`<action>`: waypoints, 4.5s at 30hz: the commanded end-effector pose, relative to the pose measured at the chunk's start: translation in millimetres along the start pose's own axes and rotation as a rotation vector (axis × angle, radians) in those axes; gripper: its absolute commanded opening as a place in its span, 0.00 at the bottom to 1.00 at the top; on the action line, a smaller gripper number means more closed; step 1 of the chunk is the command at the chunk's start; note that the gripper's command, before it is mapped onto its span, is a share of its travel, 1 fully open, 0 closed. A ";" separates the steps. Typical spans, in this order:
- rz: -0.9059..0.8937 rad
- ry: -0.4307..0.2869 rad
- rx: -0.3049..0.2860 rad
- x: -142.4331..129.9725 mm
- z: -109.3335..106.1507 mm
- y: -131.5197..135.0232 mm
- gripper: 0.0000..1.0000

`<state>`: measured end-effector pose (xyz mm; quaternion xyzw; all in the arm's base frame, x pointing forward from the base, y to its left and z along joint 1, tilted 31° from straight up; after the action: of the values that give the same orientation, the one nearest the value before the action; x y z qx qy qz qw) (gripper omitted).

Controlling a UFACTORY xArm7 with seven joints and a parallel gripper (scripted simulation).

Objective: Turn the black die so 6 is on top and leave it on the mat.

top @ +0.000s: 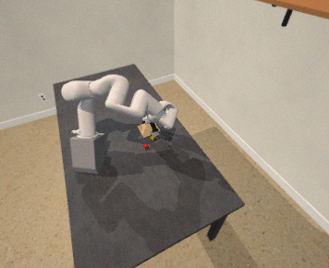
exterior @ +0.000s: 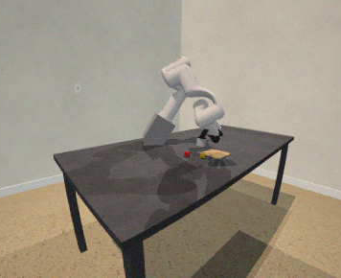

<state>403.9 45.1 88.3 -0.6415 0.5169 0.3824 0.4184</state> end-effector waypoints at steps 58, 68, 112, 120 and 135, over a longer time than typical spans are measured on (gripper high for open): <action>-0.007 -0.036 -0.014 34.4 34.4 -10.3 0.21; -0.007 -0.036 -0.014 41.3 42.1 -11.8 0.21; -0.007 -0.036 -0.014 44.4 45.4 -12.5 0.21; -0.007 -0.036 -0.014 44.4 45.4 -12.5 0.21; -0.007 -0.036 -0.014 46.8 48.1 -13.0 0.21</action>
<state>420.8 75.6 30.0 -0.6389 0.5043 0.3972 0.4238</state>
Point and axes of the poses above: the point where the finger pads meet when closed, its own z axis out along the fingers, its own y axis across the jaws, x = y × z, the point moved 6 cm from there along -z, back along the fingers, and after that the axes turned 12 degrees about z, right-handed, at the moved point
